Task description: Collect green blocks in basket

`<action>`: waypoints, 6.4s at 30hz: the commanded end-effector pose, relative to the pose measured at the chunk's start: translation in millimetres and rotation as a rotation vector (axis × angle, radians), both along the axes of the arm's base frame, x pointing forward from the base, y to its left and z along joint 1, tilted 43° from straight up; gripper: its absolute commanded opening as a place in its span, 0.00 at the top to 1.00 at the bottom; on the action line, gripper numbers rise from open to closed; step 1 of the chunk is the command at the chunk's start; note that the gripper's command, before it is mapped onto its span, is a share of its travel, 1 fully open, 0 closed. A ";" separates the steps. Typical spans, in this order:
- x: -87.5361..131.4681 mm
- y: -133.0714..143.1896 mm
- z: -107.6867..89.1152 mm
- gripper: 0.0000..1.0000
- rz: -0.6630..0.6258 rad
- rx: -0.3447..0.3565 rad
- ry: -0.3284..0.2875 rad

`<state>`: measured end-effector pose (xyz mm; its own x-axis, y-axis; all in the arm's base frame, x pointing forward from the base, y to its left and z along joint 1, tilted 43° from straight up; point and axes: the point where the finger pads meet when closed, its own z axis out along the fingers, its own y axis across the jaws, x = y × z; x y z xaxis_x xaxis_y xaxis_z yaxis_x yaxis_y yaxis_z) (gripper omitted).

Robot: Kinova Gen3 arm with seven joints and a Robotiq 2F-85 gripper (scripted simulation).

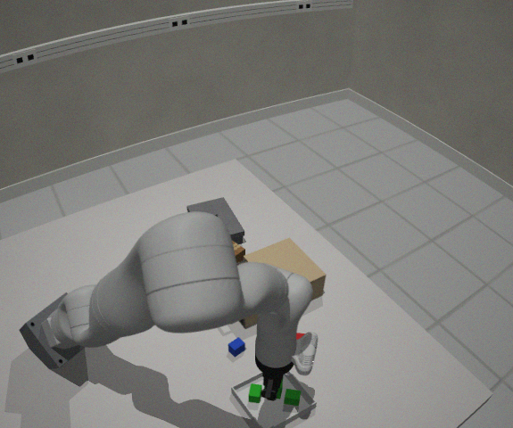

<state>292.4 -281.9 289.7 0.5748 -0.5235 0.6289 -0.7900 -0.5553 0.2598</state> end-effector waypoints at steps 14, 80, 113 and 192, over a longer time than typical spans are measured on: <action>3.5 -26.5 -27.6 0.90 -0.012 -0.005 0.010; 16.1 -68.3 -72.7 0.90 -0.014 -0.007 0.010; 16.1 -68.3 -72.7 0.90 -0.014 -0.007 0.010; -5.6 0.2 3.0 0.43 -0.011 -0.003 0.014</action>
<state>284.7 -291.8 276.5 0.5830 -0.5360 0.6106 -0.7932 -0.5384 0.2847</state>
